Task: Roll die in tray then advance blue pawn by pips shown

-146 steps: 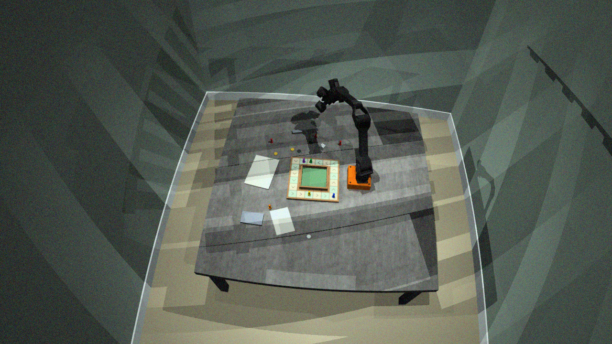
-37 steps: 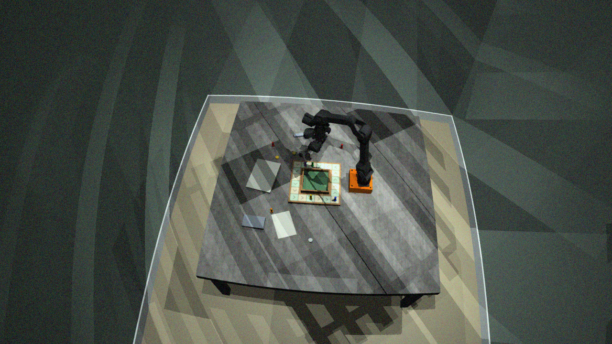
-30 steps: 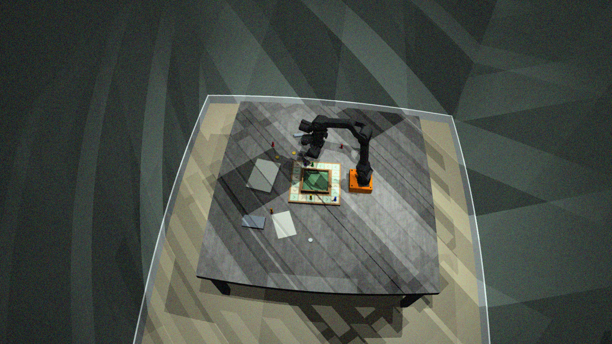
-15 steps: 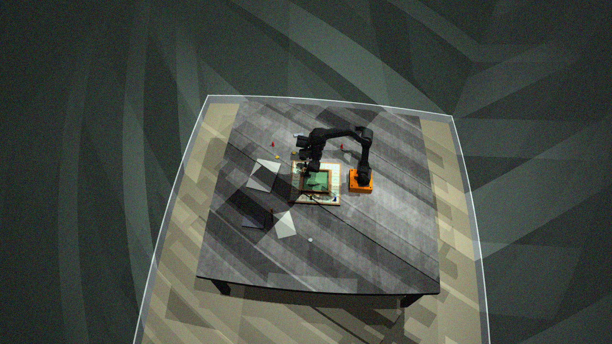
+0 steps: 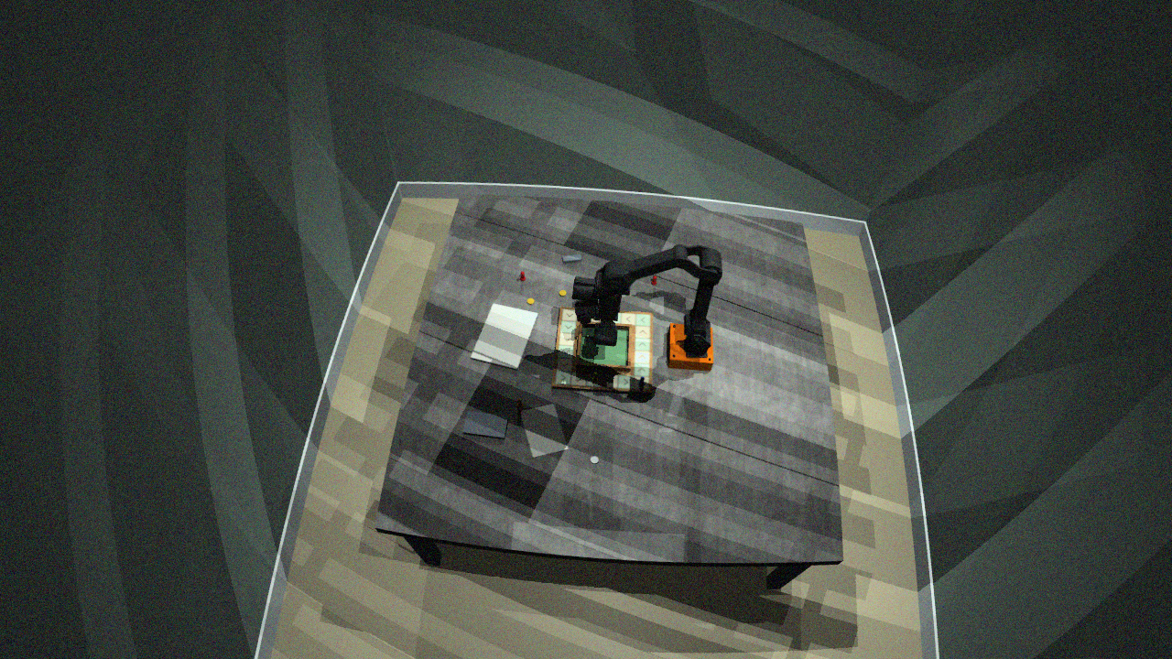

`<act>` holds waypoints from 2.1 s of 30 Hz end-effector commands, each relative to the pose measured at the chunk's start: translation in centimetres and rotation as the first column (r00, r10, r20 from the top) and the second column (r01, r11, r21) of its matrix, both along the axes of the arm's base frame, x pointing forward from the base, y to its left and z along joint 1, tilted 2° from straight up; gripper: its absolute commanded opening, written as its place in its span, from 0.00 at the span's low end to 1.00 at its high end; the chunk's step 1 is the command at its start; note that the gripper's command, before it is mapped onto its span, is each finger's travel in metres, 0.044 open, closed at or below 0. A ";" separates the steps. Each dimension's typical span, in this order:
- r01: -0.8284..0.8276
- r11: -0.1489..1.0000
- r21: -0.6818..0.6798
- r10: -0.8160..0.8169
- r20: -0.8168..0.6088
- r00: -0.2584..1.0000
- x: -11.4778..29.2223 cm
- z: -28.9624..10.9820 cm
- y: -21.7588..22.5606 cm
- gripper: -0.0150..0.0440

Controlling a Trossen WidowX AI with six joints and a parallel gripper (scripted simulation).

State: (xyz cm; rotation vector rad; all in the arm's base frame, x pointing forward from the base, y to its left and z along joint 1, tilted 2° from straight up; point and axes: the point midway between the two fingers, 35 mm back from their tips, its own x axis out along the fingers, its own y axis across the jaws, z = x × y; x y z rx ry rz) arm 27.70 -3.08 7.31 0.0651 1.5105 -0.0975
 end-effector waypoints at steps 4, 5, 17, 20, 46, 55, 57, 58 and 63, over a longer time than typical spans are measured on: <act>-0.001 1.000 -0.013 0.004 0.221 0.975 0.2 -0.2 0.1 0.25; -0.001 1.000 -0.017 0.006 0.254 0.967 0.3 -0.3 0.0 0.25; 0.010 0.998 -0.063 0.030 0.613 0.789 0.6 -0.8 0.0 0.25; 0.016 0.997 -0.073 0.039 0.685 0.728 0.5 -0.8 -0.1 0.25; 0.017 0.997 -0.075 0.040 0.699 0.714 -2.6 2.6 0.6 0.25; 0.009 0.997 -0.074 0.045 0.696 0.717 -2.5 2.5 0.7 0.25; 0.009 0.997 -0.074 0.045 0.696 0.717 -2.5 2.5 0.7 0.25; 0.009 0.997 -0.074 0.045 0.696 0.717 -2.5 2.5 0.7 0.30; 0.009 0.997 -0.074 0.045 0.696 0.717 -2.5 2.5 0.7 0.52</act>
